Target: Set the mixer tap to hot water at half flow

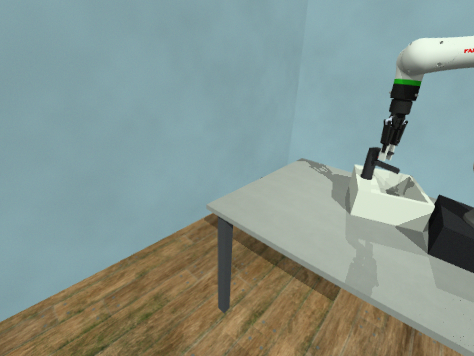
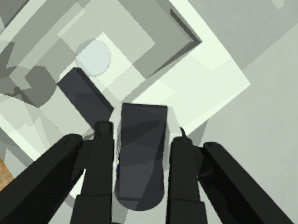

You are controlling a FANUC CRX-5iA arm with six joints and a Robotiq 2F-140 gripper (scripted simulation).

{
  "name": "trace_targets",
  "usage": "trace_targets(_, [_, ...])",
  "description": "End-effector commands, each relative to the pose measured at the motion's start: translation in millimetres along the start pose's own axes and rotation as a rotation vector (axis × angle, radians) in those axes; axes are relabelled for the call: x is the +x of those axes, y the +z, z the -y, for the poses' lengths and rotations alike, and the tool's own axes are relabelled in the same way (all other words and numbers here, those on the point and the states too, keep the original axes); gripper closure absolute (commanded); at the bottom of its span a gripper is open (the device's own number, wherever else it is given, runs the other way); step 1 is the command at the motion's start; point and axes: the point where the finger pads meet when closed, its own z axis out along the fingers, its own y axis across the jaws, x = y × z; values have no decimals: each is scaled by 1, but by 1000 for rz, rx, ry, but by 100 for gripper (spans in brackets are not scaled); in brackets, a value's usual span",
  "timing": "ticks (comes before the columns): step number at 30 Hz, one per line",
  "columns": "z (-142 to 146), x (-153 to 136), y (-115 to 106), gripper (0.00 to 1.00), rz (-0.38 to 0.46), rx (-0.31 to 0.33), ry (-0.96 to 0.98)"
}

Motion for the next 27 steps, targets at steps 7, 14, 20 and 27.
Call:
trace_targets(7, [0,0,0,100,0,0,0])
trace_targets(14, [0,0,0,100,0,0,0])
trace_targets(20, [0,0,0,100,0,0,0])
trace_targets(27, [0,-1,-4,100,0,0,0])
